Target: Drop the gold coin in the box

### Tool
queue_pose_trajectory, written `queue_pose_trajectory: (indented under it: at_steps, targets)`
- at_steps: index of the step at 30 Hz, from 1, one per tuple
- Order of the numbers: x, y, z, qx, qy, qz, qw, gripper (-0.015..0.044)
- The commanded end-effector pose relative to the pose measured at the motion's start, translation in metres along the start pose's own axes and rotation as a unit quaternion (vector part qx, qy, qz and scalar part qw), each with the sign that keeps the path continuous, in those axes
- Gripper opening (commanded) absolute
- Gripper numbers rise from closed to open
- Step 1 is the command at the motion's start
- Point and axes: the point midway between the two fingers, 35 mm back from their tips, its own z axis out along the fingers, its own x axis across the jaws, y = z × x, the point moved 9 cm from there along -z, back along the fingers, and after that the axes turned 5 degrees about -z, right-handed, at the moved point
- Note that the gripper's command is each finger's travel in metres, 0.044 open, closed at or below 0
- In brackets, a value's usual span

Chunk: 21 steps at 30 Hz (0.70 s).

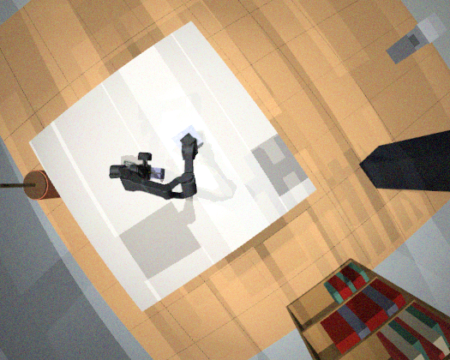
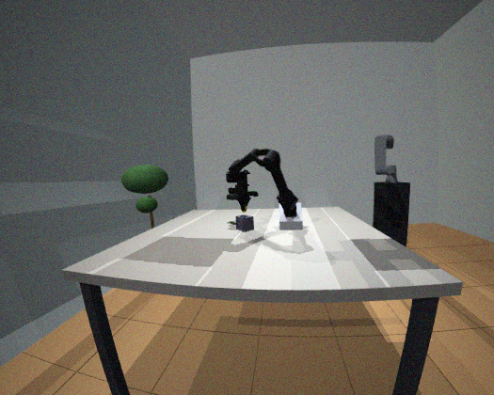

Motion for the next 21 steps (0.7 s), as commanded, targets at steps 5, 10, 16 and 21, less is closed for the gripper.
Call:
queue_pose_trajectory:
  at_steps: [5,10,16,21]
  targets:
    - [0.0002,0.0012,-0.0006,-0.001,0.000,-0.001,1.000,0.0000]
    - [0.0010,-0.0019,0.0004,-0.001,0.000,0.001,1.000,0.0000]
    - [0.0019,-0.0068,0.0023,-0.001,0.000,0.006,1.000,0.0000]
    - [0.0019,-0.0044,0.0010,-0.001,-0.001,0.001,1.000,0.0000]
